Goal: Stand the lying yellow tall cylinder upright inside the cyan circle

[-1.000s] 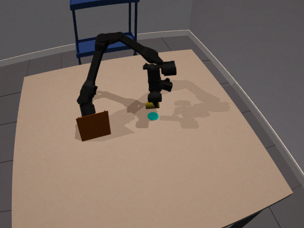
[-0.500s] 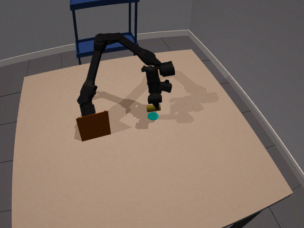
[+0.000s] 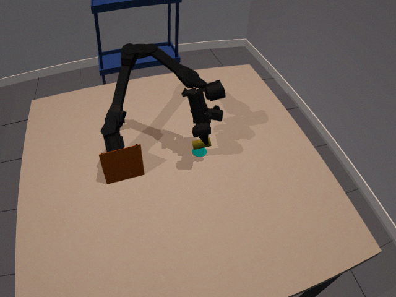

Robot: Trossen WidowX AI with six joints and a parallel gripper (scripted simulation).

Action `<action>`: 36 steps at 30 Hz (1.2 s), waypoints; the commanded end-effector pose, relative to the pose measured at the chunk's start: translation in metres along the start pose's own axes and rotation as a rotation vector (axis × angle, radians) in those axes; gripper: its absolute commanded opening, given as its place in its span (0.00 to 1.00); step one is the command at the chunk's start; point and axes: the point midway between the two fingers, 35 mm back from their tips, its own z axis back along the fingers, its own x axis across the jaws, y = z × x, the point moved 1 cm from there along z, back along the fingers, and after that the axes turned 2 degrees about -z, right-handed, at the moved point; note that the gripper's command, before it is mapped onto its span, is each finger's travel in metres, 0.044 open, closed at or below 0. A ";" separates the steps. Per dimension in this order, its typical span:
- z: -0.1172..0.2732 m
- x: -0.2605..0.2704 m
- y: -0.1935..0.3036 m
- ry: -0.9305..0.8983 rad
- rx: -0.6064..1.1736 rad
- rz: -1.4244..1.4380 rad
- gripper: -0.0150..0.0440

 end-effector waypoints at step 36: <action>-0.013 0.000 -0.003 0.091 -0.238 -0.005 0.43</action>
